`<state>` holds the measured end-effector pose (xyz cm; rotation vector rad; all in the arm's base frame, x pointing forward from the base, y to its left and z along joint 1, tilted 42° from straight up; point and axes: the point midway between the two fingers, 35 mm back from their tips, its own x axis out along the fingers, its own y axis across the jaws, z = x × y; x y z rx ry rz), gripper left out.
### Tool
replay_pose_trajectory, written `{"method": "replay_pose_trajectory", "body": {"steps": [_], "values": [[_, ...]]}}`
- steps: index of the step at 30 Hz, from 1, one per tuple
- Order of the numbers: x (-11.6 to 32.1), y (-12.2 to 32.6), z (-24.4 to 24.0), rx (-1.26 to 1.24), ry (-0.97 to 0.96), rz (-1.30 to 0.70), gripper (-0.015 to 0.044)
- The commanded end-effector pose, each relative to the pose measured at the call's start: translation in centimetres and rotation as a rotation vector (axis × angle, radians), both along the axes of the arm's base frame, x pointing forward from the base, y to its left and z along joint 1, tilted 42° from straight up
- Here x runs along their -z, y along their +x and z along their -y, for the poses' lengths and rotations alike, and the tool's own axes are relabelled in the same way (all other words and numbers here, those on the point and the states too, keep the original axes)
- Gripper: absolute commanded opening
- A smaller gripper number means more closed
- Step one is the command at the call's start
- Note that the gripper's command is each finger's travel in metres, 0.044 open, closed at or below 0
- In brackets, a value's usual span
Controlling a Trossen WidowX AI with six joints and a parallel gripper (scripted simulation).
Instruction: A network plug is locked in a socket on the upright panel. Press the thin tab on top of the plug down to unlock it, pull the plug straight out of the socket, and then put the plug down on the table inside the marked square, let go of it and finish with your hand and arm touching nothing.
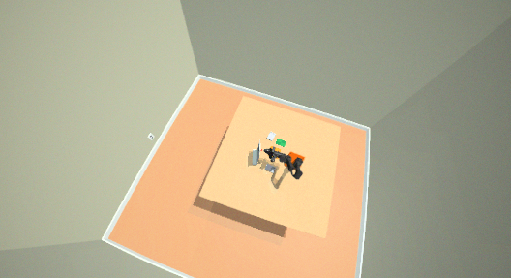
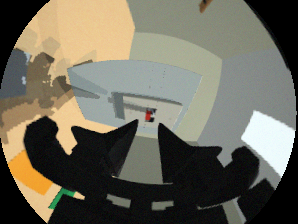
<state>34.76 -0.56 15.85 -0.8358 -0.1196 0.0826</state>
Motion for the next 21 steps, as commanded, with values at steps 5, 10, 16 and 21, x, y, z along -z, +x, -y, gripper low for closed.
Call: {"method": "replay_pose_trajectory", "body": {"steps": [5,10,16,21], "values": [[-0.3,1.4,-0.4,0.005,-0.002,0.0,0.0156],[-0.5,2.1,-0.7,0.006,-0.003,0.0,0.0156],[-0.7,2.6,-0.9,0.006,-0.003,0.001,0.0156],[-0.7,2.6,-0.9,0.006,-0.003,0.001,0.0103]]}}
